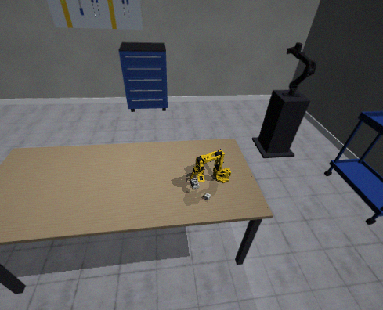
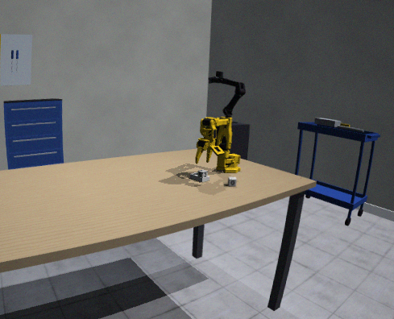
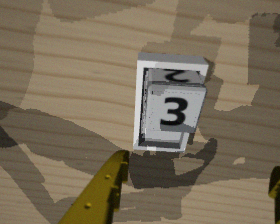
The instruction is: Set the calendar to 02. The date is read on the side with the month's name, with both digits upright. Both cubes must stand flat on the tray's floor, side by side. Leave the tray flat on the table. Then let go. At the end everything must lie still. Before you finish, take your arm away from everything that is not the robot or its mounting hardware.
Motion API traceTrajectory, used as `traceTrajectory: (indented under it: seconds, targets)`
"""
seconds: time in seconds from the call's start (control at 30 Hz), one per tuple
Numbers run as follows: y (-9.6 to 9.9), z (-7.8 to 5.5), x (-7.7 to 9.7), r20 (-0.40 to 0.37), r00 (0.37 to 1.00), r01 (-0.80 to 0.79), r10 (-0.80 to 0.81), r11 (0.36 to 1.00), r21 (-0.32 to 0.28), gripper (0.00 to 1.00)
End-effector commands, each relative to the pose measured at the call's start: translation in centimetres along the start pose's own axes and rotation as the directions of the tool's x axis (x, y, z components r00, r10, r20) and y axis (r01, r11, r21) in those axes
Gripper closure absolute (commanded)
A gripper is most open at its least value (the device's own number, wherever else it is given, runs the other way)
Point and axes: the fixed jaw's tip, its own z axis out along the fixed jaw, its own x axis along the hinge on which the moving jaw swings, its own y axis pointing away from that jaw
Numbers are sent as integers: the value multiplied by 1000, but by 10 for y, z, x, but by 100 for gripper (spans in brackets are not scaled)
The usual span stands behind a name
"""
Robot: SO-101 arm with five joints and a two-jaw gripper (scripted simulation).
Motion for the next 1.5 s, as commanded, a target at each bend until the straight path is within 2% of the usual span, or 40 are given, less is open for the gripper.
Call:
traceTrajectory:
  seconds: [0.0,0.53,0.67,0.8,1.0,1.07,1.27,1.47]
  targets:
    - [-5,-11,-4,20,1000,0,-1,998,66,64]
    - [-5,-11,-4,20,1000,0,-1,998,66,64]
    - [-5,-14,-4,25,1000,0,-2,997,83,64]
    - [-7,-24,-4,42,999,-2,-4,990,143,64]
    - [-8,-50,-5,88,996,-13,-14,954,301,65]
    - [-8,-50,-5,88,996,-13,-14,954,301,65]
    - [-4,-76,-4,130,991,-31,-32,893,450,65]
    - [-1,-87,-3,149,988,-41,-42,857,514,65]
